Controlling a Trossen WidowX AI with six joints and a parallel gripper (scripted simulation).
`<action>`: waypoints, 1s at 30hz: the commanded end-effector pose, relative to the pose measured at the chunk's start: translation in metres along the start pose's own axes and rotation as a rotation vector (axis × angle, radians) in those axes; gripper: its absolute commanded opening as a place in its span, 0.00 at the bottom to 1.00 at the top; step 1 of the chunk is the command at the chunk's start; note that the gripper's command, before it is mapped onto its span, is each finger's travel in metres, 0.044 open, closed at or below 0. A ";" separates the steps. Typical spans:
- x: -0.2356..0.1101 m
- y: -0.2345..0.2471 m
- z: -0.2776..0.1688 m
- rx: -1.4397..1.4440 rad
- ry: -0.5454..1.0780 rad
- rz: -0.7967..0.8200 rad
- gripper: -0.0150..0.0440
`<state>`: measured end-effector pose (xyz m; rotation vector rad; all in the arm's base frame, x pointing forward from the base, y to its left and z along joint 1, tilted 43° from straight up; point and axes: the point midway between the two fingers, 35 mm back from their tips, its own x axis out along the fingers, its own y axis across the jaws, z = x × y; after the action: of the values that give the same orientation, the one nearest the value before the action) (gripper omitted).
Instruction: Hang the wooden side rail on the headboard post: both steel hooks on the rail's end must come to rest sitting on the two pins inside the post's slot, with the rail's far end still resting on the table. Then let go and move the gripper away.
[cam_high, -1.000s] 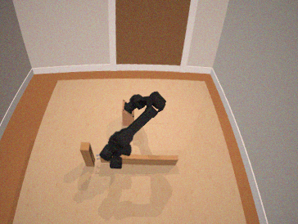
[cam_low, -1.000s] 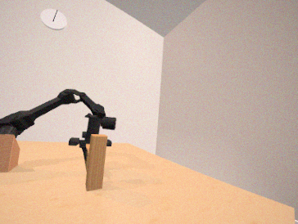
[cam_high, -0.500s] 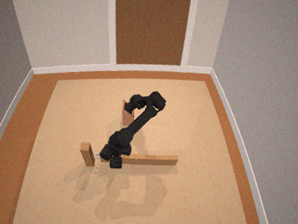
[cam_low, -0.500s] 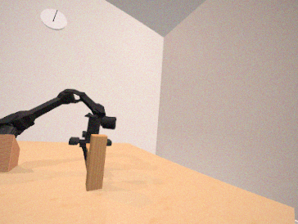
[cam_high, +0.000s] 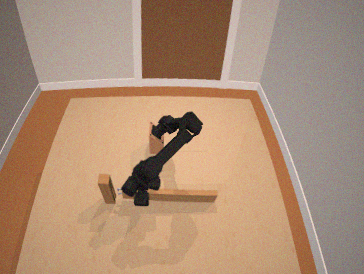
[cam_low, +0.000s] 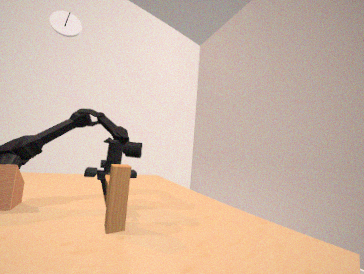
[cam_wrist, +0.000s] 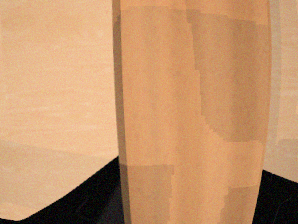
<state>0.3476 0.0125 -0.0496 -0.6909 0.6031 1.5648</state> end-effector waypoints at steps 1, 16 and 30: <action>-0.005 -0.003 -0.003 0.002 0.004 -0.016 0.25; -0.004 -0.004 -0.004 0.002 0.004 -0.016 0.25; -0.002 -0.006 -0.006 0.002 0.004 -0.016 0.25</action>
<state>0.3512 0.0118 -0.0520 -0.6948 0.5975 1.5636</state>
